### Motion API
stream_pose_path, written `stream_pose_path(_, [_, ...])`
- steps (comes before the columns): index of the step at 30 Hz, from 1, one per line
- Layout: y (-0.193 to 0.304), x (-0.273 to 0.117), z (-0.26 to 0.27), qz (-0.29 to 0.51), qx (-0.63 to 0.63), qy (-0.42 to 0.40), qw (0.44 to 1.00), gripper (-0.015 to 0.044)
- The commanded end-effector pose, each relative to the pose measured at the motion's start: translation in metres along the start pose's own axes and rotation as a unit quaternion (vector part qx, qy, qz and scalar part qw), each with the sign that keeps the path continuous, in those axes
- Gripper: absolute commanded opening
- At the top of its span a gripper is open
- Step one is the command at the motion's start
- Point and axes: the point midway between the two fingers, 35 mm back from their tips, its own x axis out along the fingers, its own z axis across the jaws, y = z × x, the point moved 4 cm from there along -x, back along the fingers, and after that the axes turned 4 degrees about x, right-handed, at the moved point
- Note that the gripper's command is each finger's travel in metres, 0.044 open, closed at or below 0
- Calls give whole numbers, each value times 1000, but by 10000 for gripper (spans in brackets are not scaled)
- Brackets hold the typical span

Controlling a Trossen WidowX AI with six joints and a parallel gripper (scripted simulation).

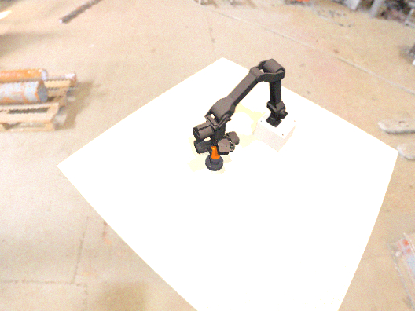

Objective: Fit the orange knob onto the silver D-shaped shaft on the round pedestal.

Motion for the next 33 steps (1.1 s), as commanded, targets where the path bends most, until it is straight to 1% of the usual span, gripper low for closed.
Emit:
stream_pose_path(1, [-1,-4,-1,-2,1,2,1000,0])
stream_pose_path(5, [-1,-5,-1,-2,14,2,1000,0])
stream_pose_path(11, [-1,-6,-2,-2,106,2,994,0])
stream_pose_path(33, [-2,0,-6,-2,106,2,994,0])
